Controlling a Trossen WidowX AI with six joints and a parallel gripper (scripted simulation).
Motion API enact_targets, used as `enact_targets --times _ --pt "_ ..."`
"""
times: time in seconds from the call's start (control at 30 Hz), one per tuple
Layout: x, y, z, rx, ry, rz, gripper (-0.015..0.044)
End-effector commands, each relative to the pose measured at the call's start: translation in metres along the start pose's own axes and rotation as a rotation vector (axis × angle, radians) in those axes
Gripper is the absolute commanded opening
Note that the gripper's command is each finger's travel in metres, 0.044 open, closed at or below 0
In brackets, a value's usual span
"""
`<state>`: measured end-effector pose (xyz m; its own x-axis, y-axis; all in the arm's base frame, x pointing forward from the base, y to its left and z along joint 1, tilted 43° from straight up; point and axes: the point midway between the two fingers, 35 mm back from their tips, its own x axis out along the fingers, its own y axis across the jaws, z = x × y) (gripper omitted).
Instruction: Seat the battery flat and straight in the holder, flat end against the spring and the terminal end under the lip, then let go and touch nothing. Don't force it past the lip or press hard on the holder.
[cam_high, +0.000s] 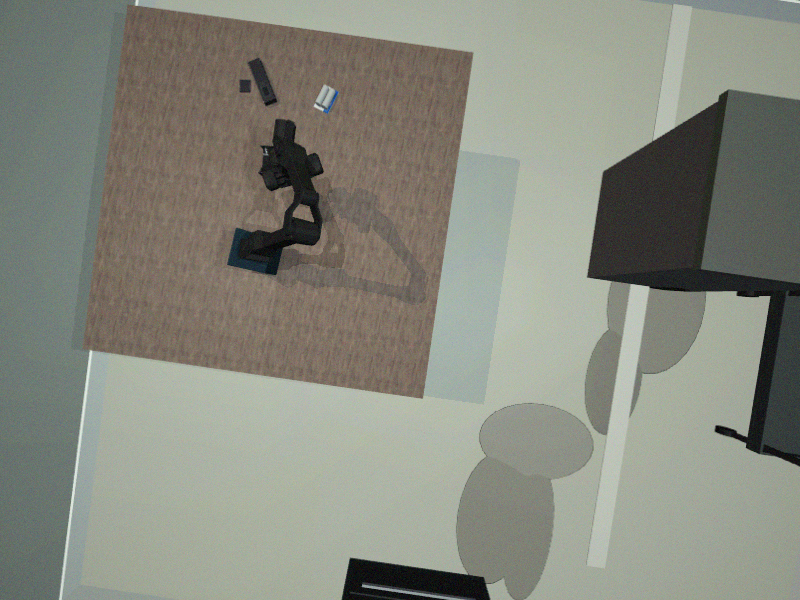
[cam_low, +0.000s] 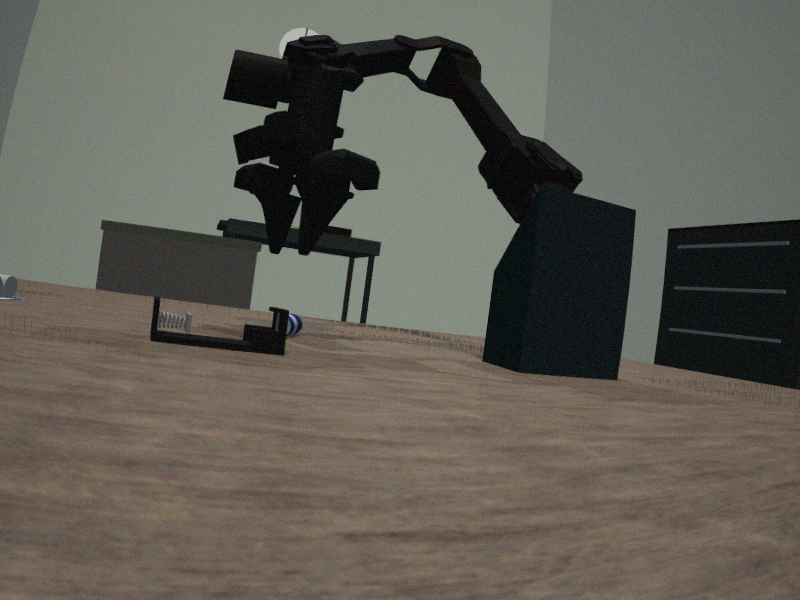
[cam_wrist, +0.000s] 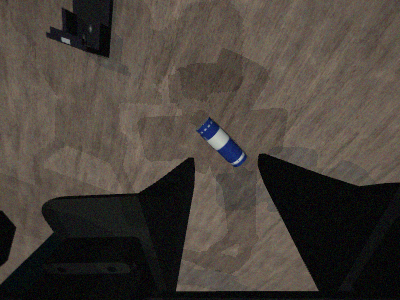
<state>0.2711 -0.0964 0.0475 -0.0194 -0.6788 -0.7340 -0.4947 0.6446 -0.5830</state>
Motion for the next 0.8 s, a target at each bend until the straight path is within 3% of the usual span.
enact_targets --times 0.0,0.17,0.77 --pt "0.021 -0.002 -0.009 -0.426 0.014 0.001 0.0238" --pt "0.033 -0.004 -0.015 -0.717 0.018 0.001 0.0238" --pt "0.047 -0.004 -0.014 -0.712 0.017 0.005 0.0238"
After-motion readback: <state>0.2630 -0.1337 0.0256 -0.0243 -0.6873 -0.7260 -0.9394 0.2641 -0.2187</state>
